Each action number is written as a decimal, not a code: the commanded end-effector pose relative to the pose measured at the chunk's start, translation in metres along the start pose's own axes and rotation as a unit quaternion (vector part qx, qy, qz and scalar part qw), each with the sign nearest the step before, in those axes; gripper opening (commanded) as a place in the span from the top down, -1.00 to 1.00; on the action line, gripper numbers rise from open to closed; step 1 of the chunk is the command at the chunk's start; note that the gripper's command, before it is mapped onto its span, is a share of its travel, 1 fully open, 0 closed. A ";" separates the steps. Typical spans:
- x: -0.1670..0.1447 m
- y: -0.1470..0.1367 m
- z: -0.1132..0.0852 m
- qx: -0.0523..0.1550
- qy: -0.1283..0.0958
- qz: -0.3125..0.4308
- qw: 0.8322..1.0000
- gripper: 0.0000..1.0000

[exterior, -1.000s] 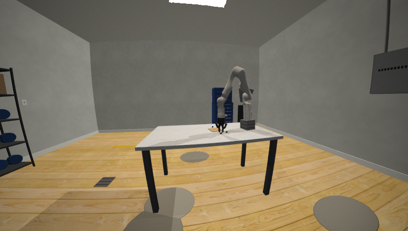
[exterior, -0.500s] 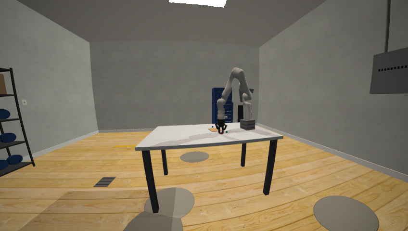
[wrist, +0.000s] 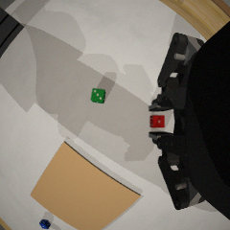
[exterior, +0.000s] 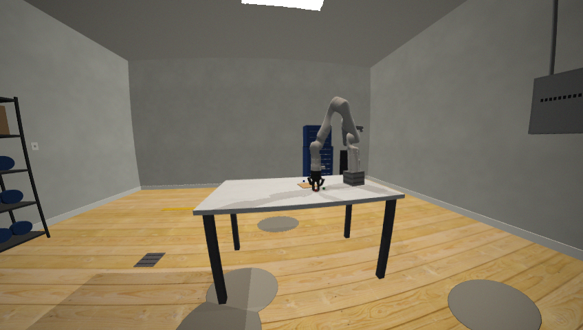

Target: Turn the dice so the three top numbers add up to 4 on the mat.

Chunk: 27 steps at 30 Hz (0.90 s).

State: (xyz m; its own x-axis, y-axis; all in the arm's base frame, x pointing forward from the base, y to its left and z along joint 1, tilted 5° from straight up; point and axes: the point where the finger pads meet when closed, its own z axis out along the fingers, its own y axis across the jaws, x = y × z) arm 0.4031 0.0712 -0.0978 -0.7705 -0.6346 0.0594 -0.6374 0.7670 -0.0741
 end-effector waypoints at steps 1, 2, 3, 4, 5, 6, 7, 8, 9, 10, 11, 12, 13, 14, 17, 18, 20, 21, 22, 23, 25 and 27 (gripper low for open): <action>-0.001 0.000 -0.001 0.000 -0.001 0.000 1.000 0.39; -0.001 0.000 -0.001 0.000 -0.001 0.000 1.000 0.39; -0.001 0.000 -0.001 0.000 -0.001 0.000 1.000 0.39; -0.001 0.000 -0.001 0.000 -0.001 0.000 1.000 0.39; -0.001 0.000 -0.001 0.000 -0.001 0.000 1.000 0.39; -0.001 0.000 -0.001 0.000 -0.001 0.000 1.000 0.39; -0.001 0.000 -0.001 0.000 -0.001 0.000 1.000 0.39; -0.001 0.000 -0.001 0.000 -0.001 0.000 1.000 0.39; -0.001 0.000 -0.001 0.000 -0.001 0.000 1.000 0.39; -0.001 0.000 -0.001 0.000 -0.001 0.000 1.000 0.39; -0.001 0.000 -0.001 0.000 -0.001 0.000 1.000 0.39; -0.001 0.000 -0.001 0.000 -0.001 0.000 1.000 0.39; -0.001 0.000 -0.001 0.000 -0.001 0.000 1.000 0.39; -0.001 0.000 -0.001 0.000 -0.001 0.000 1.000 0.39; -0.001 0.000 -0.001 0.000 -0.001 0.000 1.000 0.39; -0.001 0.000 -0.001 0.000 -0.001 0.000 1.000 0.39; -0.001 0.000 -0.001 0.000 -0.001 0.000 1.000 0.39; -0.001 0.000 -0.001 0.000 -0.001 0.000 1.000 0.39; -0.001 0.000 -0.001 0.000 -0.001 0.000 1.000 0.39; -0.001 0.000 -0.001 0.000 -0.001 0.000 1.000 0.39; -0.001 0.000 -0.001 0.000 -0.001 0.000 1.000 0.39; -0.001 0.000 -0.001 0.000 -0.001 0.000 1.000 0.78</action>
State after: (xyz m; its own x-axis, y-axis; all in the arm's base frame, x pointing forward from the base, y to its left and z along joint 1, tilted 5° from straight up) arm 0.4030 0.0711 -0.0979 -0.7706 -0.6346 0.0594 -0.6374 0.7670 -0.0741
